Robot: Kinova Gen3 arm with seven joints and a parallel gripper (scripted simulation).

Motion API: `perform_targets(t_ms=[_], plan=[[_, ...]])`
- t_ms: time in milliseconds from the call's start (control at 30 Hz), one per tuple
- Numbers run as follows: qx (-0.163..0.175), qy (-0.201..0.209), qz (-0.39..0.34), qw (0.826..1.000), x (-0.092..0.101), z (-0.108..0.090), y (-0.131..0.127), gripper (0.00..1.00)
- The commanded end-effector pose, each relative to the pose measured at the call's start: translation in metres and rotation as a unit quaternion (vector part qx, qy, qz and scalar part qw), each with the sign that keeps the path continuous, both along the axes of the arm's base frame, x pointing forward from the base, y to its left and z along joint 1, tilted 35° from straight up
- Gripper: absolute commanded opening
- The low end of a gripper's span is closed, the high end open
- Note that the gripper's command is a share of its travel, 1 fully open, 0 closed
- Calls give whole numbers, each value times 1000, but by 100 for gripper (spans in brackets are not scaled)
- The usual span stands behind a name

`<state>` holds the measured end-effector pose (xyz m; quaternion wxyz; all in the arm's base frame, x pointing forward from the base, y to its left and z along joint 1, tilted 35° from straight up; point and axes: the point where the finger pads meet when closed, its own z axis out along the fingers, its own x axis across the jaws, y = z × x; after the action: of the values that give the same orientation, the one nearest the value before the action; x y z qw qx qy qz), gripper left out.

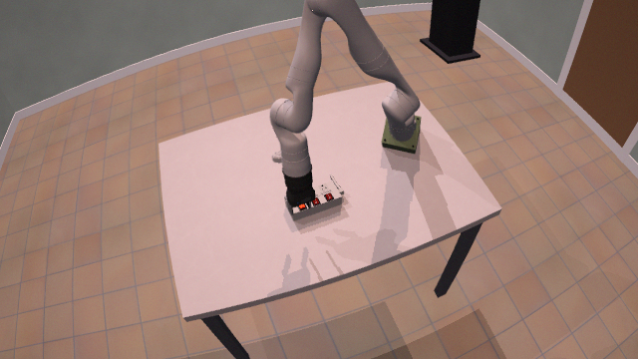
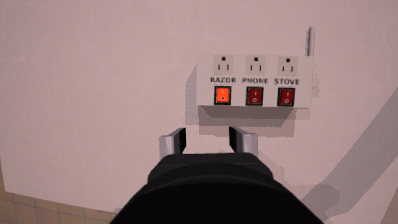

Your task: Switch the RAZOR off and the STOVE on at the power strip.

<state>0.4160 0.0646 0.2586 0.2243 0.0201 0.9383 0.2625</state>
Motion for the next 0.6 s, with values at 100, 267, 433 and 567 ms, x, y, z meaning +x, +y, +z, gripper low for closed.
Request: perform_targets(t_ms=[100, 267, 433, 567], plan=[[1, 16, -22, 1000, -8, -9, -4, 100], [1, 16, -22, 1000, -8, -9, -4, 100], [1, 27, -35, 999, -15, -15, -6, 100], [1, 26, -35, 999, -14, -15, -6, 100]])
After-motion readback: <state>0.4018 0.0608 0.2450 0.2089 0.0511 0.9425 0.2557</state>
